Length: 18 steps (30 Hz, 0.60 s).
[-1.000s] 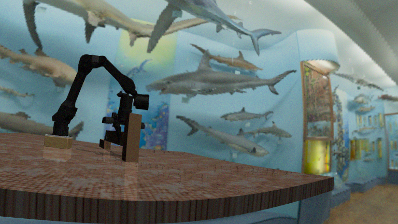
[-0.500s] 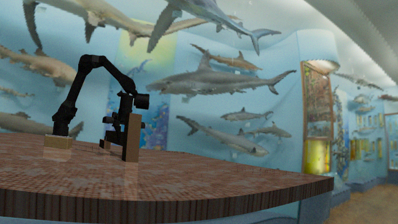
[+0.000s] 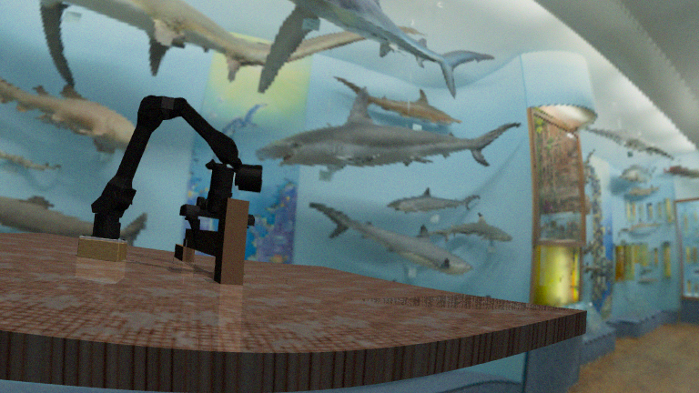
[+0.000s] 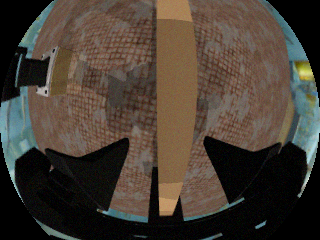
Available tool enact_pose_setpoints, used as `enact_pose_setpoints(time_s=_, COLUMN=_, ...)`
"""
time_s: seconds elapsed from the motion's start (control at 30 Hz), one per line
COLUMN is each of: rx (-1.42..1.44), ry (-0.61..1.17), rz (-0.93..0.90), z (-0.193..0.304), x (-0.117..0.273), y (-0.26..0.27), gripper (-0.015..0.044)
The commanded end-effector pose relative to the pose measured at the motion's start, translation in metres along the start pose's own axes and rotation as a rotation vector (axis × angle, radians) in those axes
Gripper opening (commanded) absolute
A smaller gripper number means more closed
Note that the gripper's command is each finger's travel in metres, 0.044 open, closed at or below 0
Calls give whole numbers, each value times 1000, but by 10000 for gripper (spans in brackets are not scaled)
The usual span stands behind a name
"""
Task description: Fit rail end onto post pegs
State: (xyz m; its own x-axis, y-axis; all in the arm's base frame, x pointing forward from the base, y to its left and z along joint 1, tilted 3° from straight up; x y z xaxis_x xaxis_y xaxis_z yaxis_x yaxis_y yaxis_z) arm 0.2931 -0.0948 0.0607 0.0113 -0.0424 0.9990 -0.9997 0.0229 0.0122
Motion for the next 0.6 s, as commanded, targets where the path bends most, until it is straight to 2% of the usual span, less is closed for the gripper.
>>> enact_pose_setpoints(time_s=0.0, rx=-1, ry=1, rz=2, z=-7, x=7, y=1, gripper=440)
enact_pose_setpoints(time_s=0.13, rx=0, ry=1, rz=9, z=-30, x=30, y=6, gripper=440)
enact_pose_setpoints(time_s=0.57, rx=0, ry=1, rz=9, z=-30, x=30, y=6, gripper=440)
Point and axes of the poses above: the point midway between the two fingers, 35 mm back from their tips, its own x axis back along the fingers, its own y axis across the jaws, z = x × y, the point moved 2 cm from there along x, back along the fingers, and after that the axes turned 10 degrees about -x, right-handed, at the moved point
